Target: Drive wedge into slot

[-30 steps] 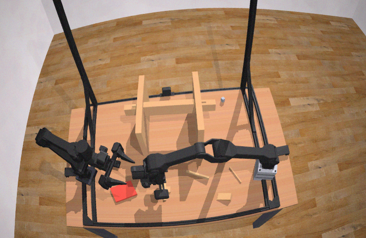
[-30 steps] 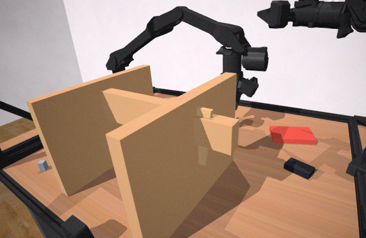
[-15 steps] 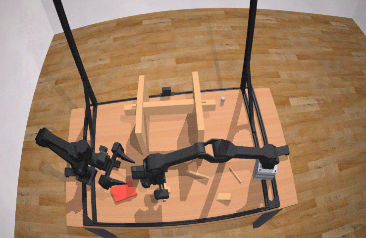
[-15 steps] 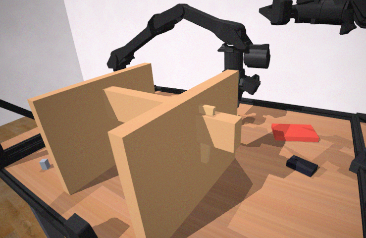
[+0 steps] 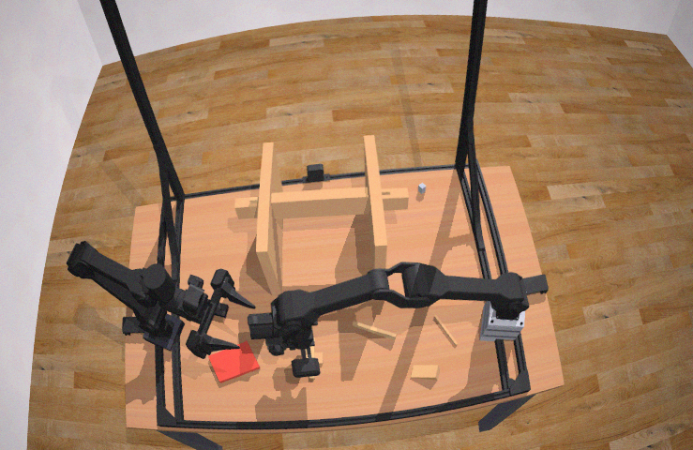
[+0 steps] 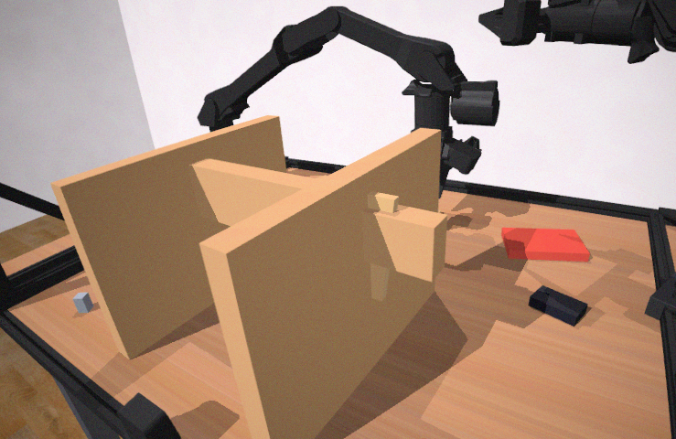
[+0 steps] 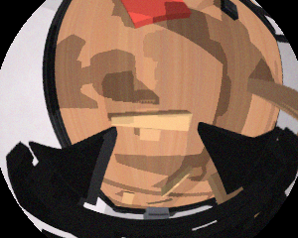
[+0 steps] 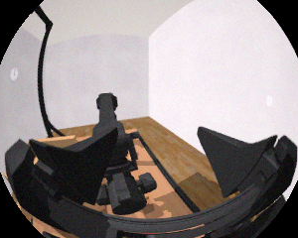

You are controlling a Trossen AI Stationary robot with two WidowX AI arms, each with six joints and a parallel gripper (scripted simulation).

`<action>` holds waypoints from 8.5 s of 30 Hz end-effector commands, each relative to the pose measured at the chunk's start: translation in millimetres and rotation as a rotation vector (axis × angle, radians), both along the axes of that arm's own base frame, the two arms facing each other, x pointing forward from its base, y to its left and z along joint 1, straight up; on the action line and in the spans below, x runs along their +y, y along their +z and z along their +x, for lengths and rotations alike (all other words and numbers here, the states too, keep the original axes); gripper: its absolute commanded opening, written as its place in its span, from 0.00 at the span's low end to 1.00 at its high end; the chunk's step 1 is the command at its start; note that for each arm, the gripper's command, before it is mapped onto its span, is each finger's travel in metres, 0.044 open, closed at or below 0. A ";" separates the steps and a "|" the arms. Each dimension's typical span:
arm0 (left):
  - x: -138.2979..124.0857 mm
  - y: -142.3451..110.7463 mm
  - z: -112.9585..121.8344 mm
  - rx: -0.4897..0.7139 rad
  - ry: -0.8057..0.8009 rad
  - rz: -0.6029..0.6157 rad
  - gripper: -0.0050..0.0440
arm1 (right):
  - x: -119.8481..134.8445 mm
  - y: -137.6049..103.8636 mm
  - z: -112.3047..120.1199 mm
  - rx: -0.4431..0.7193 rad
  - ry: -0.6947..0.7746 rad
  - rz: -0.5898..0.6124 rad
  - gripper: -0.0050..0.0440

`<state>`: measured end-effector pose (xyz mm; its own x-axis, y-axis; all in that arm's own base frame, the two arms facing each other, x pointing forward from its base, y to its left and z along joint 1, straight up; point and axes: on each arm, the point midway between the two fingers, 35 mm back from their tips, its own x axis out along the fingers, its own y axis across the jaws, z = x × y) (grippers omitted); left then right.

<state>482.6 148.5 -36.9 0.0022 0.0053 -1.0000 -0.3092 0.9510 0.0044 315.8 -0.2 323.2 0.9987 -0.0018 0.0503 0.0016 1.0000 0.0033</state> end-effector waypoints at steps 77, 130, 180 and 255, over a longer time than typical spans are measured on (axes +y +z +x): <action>-28.8 -39.8 1.1 0.260 -1.694 0.150 0.52 | 0.2 -0.4 -0.1 0.000 0.002 -0.003 1.00; -57.3 107.8 -92.6 0.160 -2.425 0.195 0.10 | 0.2 -0.4 -0.1 0.000 0.002 -0.003 0.49; -96.1 107.5 -228.4 0.129 -3.152 0.401 0.10 | 138.8 -199.0 134.4 0.358 0.364 1.527 0.49; -96.1 107.5 -228.4 0.129 -3.152 0.401 0.10 | 183.0 -195.2 231.3 0.358 0.375 1.533 0.19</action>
